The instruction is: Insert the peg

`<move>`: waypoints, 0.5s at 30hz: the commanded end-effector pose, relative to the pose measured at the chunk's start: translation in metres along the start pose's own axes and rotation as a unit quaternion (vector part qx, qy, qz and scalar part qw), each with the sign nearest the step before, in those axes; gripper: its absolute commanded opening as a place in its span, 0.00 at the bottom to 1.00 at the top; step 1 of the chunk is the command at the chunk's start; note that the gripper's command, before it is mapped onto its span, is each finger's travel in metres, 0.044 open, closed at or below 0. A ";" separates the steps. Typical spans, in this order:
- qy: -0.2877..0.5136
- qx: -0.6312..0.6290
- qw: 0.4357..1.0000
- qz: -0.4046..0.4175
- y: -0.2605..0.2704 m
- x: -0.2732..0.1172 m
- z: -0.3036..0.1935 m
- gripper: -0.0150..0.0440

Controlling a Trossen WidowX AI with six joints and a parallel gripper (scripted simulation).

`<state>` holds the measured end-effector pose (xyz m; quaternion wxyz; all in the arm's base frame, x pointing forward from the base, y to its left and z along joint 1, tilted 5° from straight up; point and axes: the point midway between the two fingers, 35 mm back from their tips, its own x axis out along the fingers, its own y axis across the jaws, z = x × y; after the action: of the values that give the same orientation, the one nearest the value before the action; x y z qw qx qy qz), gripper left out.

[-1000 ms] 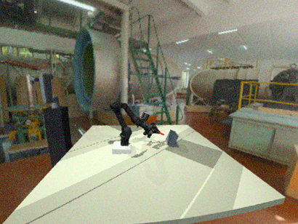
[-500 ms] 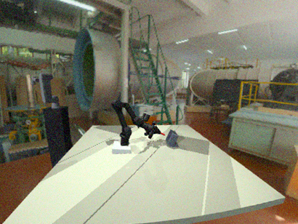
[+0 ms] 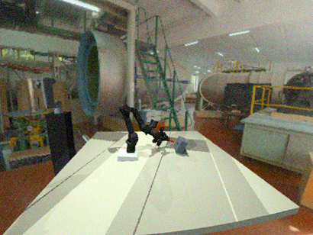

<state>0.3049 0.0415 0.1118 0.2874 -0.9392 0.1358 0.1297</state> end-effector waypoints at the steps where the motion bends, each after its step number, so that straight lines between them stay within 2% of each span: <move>1: 0.001 -0.001 1.000 -0.003 0.000 0.002 0.001 0.25; 15: 0.006 -0.001 1.000 -0.009 0.000 0.010 0.002 0.25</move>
<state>0.3115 0.0406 0.1076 0.2874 -0.9410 0.1304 0.1224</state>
